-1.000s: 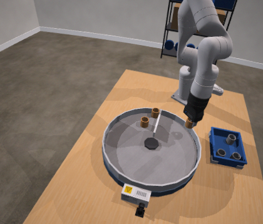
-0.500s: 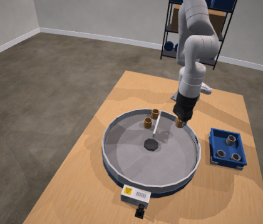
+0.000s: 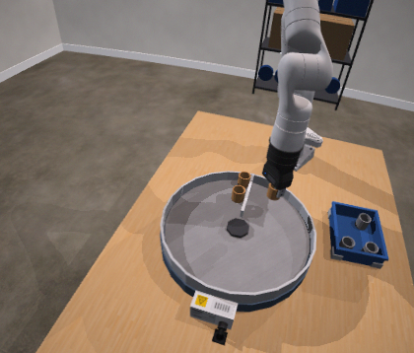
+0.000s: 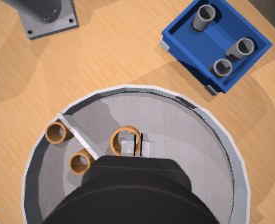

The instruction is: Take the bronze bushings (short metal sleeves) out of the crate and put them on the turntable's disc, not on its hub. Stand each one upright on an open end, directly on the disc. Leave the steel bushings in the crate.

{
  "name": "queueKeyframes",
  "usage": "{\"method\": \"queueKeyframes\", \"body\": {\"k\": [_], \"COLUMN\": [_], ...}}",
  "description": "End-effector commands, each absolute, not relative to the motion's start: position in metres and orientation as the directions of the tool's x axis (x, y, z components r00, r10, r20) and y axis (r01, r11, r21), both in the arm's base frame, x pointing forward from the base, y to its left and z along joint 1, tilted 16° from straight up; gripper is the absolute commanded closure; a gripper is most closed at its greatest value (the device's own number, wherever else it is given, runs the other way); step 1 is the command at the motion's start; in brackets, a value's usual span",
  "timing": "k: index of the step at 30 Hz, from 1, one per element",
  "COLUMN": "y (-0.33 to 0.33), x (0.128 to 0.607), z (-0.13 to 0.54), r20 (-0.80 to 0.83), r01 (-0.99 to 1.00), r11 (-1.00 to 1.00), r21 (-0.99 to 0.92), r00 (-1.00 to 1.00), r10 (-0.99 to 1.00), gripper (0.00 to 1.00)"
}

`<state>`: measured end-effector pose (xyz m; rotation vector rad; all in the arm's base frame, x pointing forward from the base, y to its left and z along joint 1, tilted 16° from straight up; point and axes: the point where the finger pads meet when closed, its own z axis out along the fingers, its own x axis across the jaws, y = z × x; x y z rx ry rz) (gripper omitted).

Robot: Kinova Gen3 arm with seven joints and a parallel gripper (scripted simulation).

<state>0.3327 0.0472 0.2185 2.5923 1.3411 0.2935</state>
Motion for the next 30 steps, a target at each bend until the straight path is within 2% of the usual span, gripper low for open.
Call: {"method": "queueKeyframes", "body": {"k": [1,30], "y": [0.0431,0.0362], "x": [0.3342,0.3359], "z": [0.2199,0.221], "r20": [0.082,0.082], "r01": [0.774,0.774], "r11": [-0.57,-0.57], "r21": [0.275,0.276], "r00": [0.571,0.571], "r10": [0.817,0.817], "gripper": [1.0,1.0]}}
